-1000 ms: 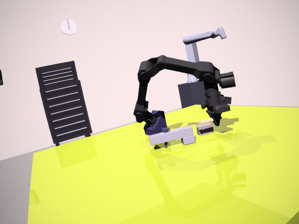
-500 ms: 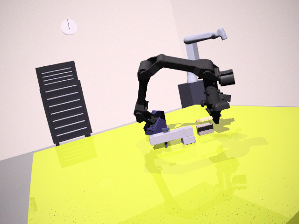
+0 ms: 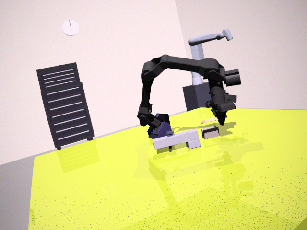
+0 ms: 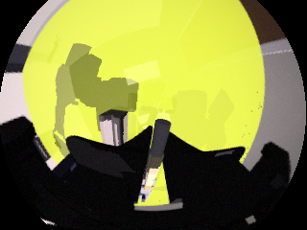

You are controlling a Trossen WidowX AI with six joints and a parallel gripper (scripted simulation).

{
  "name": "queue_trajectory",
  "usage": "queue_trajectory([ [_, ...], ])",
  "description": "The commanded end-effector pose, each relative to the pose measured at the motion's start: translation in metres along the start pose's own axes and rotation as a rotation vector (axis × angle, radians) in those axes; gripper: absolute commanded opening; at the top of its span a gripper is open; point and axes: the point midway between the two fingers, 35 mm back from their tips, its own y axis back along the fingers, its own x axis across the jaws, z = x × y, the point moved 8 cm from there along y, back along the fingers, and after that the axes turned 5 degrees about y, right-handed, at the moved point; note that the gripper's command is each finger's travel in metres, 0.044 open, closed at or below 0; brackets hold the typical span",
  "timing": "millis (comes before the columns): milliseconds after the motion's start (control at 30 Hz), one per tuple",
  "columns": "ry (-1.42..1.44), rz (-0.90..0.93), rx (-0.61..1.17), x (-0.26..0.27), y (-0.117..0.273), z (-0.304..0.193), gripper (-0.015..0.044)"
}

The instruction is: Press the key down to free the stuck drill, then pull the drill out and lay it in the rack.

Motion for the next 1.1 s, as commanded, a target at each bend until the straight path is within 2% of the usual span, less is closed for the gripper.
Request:
queue_trajectory([
  [0, -0.005, 0.004, -0.005, 0.001, 0.002, 0.000, 0.0000],
  [1067, -0.004, 0.006, -0.007, 0.057, 0.004, 0.019, 0.0000],
])
